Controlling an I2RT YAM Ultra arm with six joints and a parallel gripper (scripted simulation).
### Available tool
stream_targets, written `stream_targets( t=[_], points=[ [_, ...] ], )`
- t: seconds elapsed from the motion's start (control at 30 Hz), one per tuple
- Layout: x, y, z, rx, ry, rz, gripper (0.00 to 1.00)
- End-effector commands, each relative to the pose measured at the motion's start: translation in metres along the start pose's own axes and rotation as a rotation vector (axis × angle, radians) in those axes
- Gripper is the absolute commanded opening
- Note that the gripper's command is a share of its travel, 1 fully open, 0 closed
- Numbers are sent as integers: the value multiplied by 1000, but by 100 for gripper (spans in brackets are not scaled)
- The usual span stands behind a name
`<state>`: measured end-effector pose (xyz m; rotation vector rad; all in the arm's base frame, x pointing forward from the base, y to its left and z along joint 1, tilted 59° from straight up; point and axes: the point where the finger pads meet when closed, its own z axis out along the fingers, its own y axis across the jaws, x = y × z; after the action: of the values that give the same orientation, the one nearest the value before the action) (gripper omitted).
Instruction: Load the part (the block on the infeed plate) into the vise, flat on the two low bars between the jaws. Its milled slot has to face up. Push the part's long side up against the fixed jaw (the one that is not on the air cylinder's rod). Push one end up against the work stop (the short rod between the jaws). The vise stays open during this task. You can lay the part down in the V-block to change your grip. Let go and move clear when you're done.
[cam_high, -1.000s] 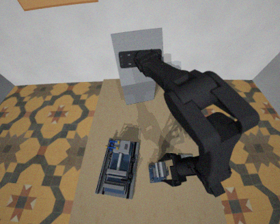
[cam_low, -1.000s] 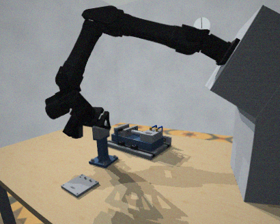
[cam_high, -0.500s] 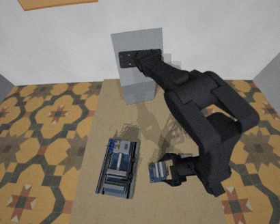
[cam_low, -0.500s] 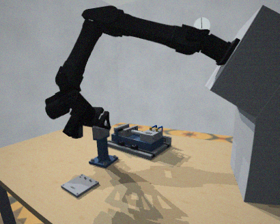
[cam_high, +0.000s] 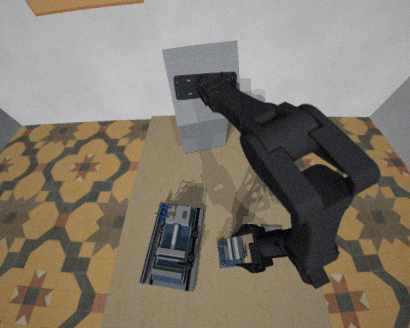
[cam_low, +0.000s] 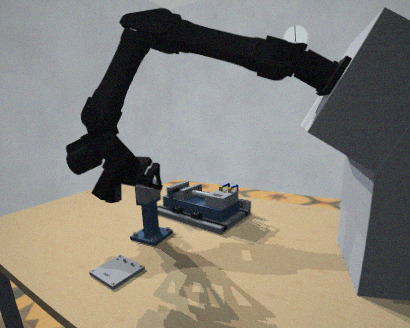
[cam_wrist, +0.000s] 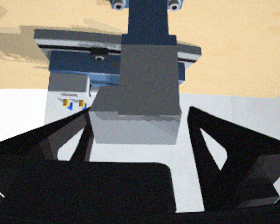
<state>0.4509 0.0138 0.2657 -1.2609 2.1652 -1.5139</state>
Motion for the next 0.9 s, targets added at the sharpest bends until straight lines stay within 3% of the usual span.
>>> stream_targets(
  t=[0.0,0.23,0.4,0.87],
  points=[
    [1,-14,-4,21,-12,33,81],
    [1,-14,-5,25,-15,39,81],
    [1,0,-1,9,-6,11,81],
    [0,3,-4,14,-21,18,81]
  ],
)
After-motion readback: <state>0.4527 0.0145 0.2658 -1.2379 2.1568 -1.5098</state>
